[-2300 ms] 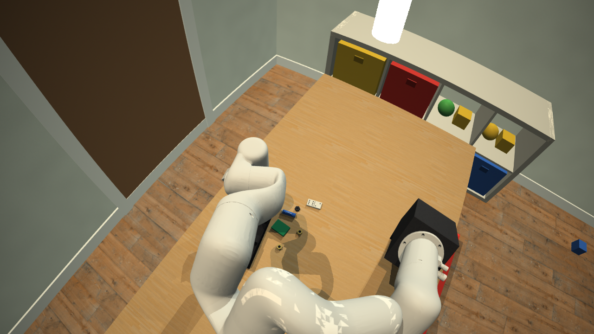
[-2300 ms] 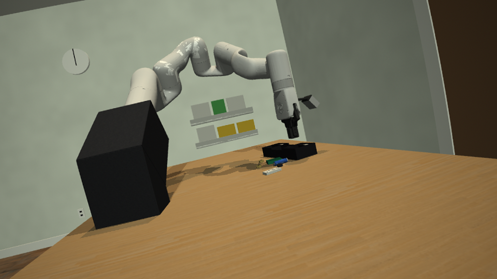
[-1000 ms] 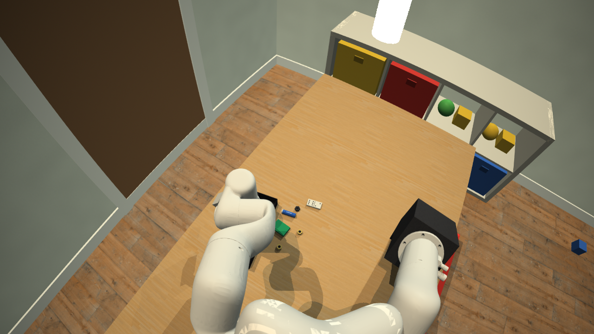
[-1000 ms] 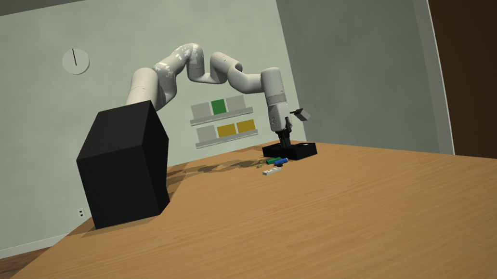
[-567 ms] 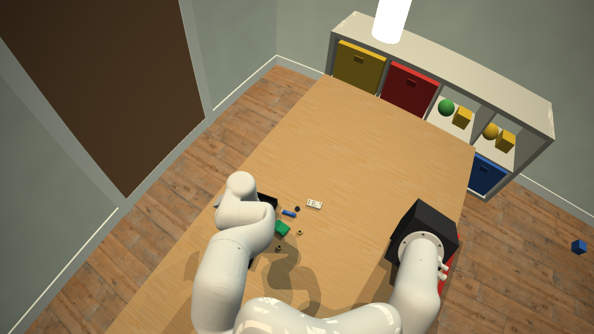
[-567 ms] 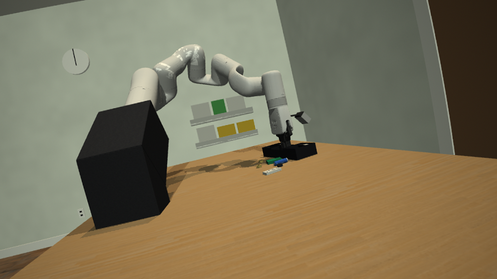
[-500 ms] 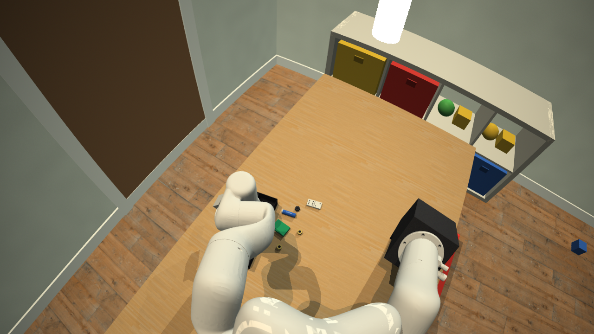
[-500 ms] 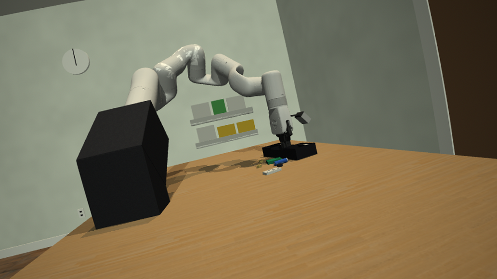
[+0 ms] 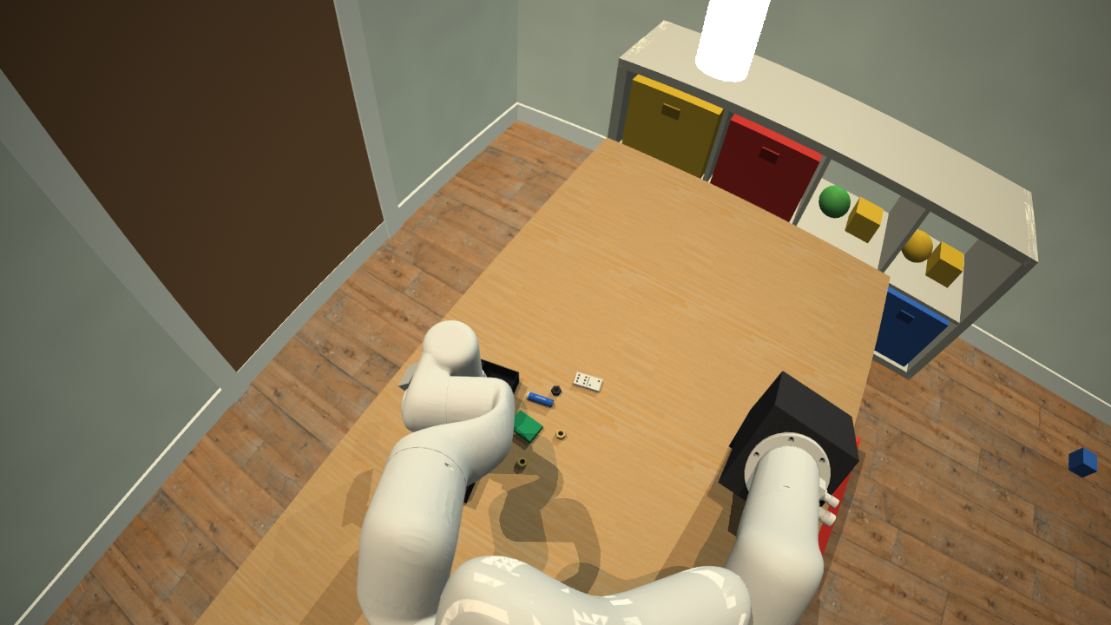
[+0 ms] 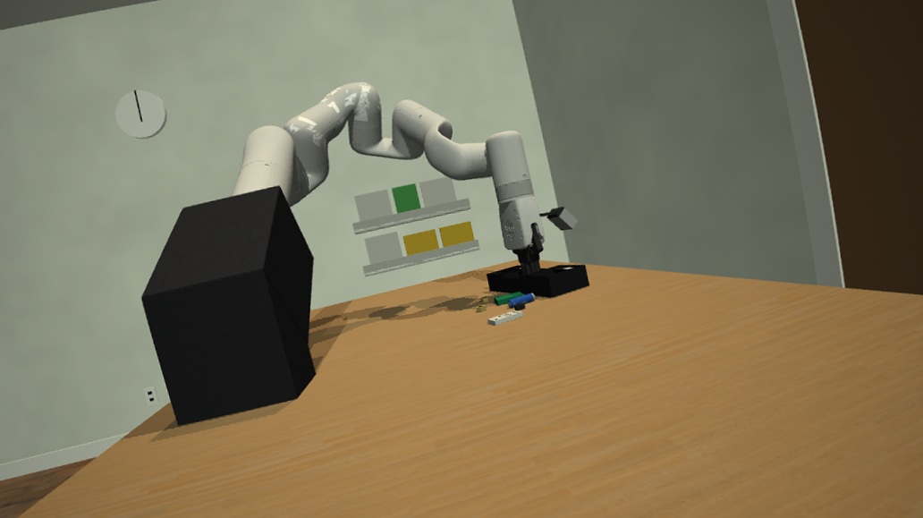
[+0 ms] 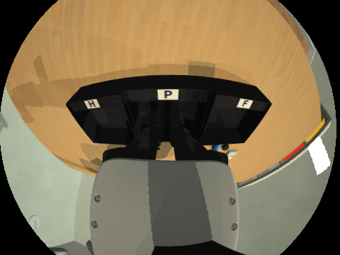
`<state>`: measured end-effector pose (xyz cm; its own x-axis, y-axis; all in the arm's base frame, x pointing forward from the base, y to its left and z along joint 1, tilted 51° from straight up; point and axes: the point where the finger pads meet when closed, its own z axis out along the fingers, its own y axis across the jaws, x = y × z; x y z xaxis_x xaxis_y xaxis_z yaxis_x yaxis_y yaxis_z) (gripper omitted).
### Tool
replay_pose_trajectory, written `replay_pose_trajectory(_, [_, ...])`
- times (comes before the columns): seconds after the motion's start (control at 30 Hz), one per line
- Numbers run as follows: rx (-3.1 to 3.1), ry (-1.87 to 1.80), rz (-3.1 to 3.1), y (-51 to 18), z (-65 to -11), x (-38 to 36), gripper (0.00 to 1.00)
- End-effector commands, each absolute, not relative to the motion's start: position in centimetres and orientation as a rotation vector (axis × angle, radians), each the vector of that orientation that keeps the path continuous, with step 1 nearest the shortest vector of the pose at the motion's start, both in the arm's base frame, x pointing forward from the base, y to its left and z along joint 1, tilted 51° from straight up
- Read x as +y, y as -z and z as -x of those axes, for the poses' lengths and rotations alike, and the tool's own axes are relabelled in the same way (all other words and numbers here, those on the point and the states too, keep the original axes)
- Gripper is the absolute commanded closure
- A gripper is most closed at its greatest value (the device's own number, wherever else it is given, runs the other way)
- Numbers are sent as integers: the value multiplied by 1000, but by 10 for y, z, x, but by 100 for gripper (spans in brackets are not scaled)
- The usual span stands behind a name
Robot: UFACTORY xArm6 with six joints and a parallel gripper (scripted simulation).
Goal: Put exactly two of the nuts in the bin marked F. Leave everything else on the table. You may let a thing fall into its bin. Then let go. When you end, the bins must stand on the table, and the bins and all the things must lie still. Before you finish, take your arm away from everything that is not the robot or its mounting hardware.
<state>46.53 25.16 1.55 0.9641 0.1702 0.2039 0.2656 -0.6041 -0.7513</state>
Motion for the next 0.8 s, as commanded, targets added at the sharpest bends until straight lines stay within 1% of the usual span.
replay_pose_trajectory(0.0, [-304,143,2233,-16,-466,251,93])
replay_pose_trajectory(0.77, [-304,143,2233,-19,-466,248,93])
